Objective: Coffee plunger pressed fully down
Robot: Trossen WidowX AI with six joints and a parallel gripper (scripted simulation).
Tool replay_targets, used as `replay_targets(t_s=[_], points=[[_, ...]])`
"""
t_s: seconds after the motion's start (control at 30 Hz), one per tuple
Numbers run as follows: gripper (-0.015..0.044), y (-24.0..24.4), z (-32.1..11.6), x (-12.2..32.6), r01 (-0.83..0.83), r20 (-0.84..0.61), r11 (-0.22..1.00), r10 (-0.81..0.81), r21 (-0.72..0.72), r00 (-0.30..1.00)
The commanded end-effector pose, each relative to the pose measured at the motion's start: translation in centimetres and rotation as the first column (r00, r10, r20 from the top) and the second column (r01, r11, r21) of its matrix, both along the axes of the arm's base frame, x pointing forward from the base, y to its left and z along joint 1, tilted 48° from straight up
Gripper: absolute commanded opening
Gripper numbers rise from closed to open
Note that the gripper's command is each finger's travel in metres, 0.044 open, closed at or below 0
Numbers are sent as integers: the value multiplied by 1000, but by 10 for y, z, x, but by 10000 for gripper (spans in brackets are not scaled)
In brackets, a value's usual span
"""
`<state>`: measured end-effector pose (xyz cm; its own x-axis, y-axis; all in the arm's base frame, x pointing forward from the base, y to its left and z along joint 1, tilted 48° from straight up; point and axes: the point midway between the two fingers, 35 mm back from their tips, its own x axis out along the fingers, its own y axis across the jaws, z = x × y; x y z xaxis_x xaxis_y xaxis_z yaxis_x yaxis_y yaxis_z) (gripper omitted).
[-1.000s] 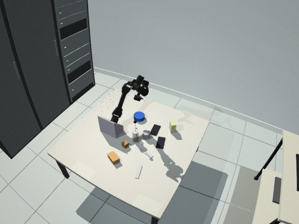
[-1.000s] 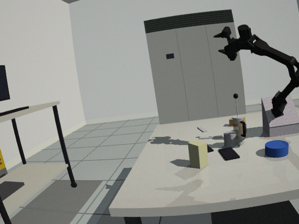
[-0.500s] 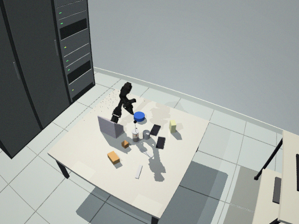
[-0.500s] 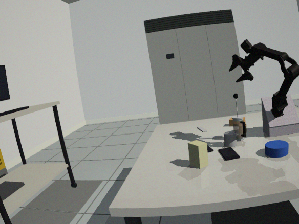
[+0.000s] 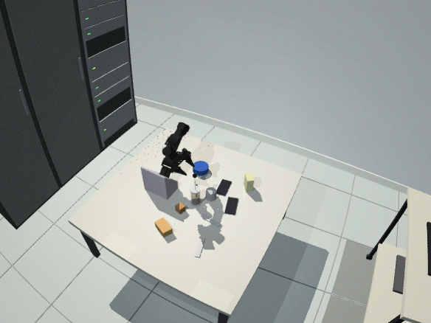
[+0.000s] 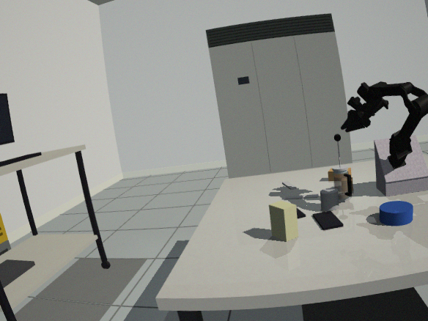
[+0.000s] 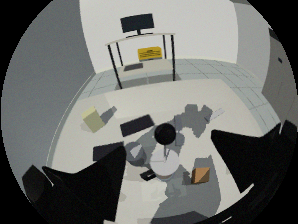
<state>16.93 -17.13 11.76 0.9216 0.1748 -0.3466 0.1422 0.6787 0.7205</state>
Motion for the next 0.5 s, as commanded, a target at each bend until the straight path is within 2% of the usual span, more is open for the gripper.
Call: replay_targets(t_s=[0.0,0.47], points=[[440,5,-4,2,11,7,1000,-11,14,1000],[440,7,-14,19,10,-5,1000,-10,11,1000]])
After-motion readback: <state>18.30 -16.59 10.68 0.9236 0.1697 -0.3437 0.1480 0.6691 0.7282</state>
